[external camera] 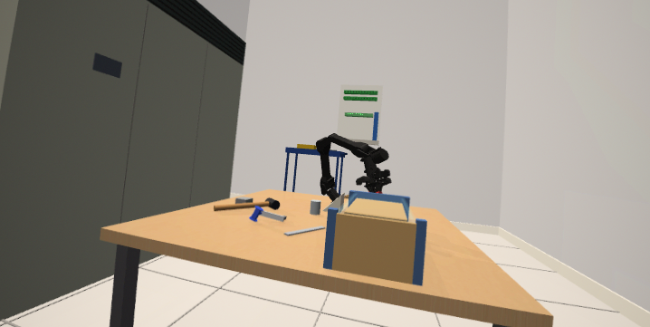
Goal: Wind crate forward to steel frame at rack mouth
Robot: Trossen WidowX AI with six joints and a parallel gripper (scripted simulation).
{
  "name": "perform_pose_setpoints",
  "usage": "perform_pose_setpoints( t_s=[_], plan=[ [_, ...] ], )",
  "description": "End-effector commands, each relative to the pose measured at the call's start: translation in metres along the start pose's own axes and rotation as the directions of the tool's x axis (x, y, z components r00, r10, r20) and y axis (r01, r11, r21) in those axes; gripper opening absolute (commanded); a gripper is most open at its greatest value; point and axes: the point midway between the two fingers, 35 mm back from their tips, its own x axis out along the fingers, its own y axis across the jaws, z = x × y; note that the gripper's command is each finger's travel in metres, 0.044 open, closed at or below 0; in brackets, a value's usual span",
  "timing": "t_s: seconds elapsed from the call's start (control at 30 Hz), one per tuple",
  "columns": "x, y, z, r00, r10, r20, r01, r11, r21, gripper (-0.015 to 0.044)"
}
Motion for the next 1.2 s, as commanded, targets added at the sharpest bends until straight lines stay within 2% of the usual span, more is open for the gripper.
perform_pose_setpoints(
  t_s=[0.0, 1.17],
  plan=[
    [0.004, 0.01, 0.008, 1.0, 0.017, 0.011, -0.018, 1.0, 0.005, 0.0],
    [0.012, 0.039, 0.028, 1.0, 0.019, 0.013, -0.019, 1.0, 0.006, 0.0]
  ],
)
